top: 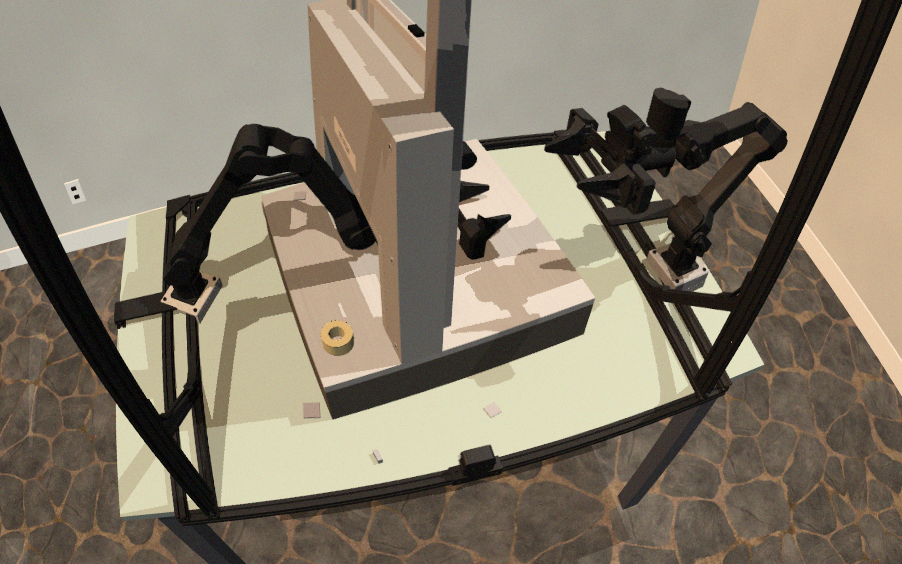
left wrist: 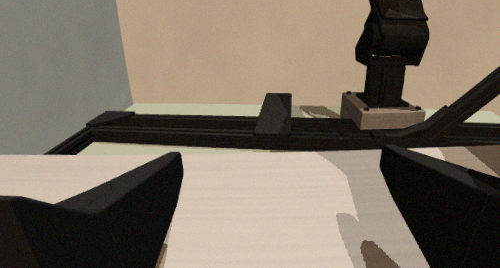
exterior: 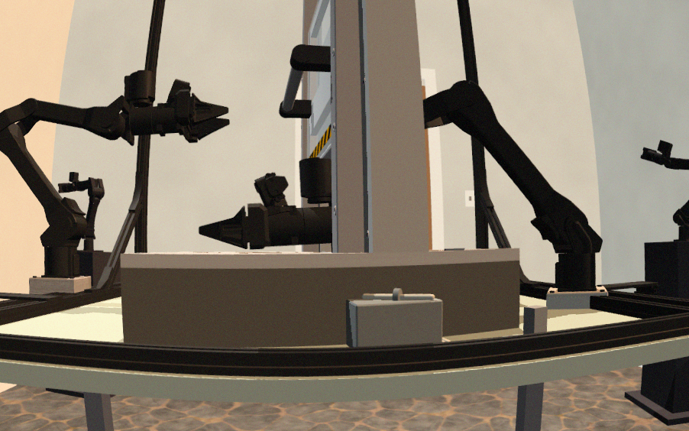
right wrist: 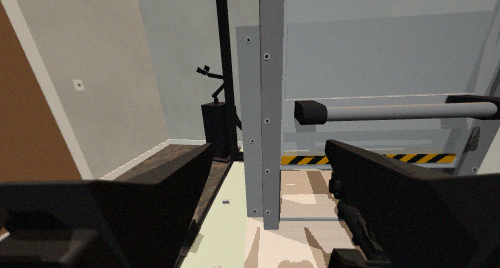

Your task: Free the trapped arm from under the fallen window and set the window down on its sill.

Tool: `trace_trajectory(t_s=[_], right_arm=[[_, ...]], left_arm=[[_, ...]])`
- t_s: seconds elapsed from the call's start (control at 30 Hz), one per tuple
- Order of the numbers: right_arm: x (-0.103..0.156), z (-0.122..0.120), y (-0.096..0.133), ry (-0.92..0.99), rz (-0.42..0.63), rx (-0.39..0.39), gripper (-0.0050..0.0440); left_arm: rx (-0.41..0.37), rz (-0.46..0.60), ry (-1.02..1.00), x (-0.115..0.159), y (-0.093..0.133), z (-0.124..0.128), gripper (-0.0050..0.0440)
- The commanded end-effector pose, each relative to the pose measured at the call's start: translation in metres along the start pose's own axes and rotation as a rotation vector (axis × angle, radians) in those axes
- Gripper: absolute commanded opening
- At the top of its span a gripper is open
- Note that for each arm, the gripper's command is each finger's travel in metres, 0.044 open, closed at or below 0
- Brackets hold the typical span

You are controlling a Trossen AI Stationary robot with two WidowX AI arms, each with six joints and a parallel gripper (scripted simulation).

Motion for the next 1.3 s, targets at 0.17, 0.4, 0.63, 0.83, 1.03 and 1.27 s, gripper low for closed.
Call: trace_trajectory(t_s=[0.17, 0.4, 0.63, 0.83, 1.03, 1.27], right_arm=[[0.000, 0.000, 0.000, 0.000, 0.000, 0.000, 0.0400], [0.000, 0.000, 0.000, 0.000, 0.000, 0.000, 0.0400], [0.000, 0.000, 0.000, 0.000, 0.000, 0.000, 0.0400], [-0.007, -0.013, 0.022, 0.000, 0.028, 0.059, 0.0400], [-0.017, -0.032, 0.076, -0.001, 0.060, 0.186, 0.0400], [-0.012, -0.039, 0.123, -0.006, 0.120, 0.284, 0.0400]], left_arm=[[0.000, 0.000, 0.000, 0.000, 0.000, 0.000, 0.0400], [0.000, 0.000, 0.000, 0.000, 0.000, 0.000, 0.0400], [0.000, 0.008, -0.010, 0.006, 0.001, 0.000, 0.0400], [0.000, 0.008, -0.010, 0.006, 0.001, 0.000, 0.0400], [0.000, 0.008, -0.010, 0.006, 0.001, 0.000, 0.0400], [0.000, 0.008, -0.010, 0.006, 0.001, 0.000, 0.0400]])
Point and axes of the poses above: on each arm, the point midway between the two fingers, 35 mm back from their tips, its own y axis back along the fingers, its own z axis across the jaws, x = y × z, the point moved 5 cm from there along y, back along the fingers, and after that the axes turned 2 degrees about y, right-handed, at the moved point
